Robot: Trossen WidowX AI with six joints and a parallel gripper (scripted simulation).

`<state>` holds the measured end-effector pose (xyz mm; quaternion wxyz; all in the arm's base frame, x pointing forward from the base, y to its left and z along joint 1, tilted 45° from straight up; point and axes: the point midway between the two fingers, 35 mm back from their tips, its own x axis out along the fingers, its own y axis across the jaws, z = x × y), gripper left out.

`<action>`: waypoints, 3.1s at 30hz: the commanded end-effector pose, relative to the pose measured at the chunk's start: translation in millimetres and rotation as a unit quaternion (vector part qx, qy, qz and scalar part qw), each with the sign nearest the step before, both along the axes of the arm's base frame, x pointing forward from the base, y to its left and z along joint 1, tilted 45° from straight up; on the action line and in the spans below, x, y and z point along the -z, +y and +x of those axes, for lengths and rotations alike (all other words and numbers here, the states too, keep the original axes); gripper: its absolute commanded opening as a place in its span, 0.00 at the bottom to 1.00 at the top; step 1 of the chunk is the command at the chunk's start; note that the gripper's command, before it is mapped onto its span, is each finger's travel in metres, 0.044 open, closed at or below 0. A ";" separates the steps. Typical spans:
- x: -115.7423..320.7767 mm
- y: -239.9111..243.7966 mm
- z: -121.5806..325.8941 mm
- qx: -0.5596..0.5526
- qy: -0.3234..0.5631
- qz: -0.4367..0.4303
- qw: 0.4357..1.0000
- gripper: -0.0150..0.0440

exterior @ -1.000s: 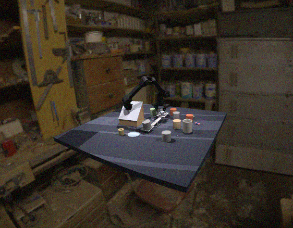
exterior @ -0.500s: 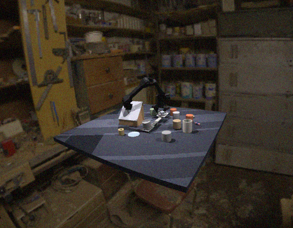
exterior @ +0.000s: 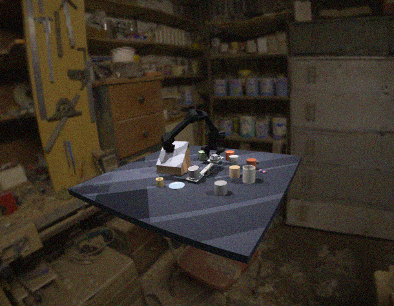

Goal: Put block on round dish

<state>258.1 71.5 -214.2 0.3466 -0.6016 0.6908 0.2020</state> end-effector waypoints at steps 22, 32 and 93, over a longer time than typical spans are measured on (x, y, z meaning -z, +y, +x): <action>-63.3 37.8 26.7 0.046 -0.065 0.018 0.997 0.69; -126.2 7.2 53.5 0.164 -0.169 0.002 0.972 0.69; -124.6 -33.4 63.1 0.208 -0.225 0.005 0.952 0.25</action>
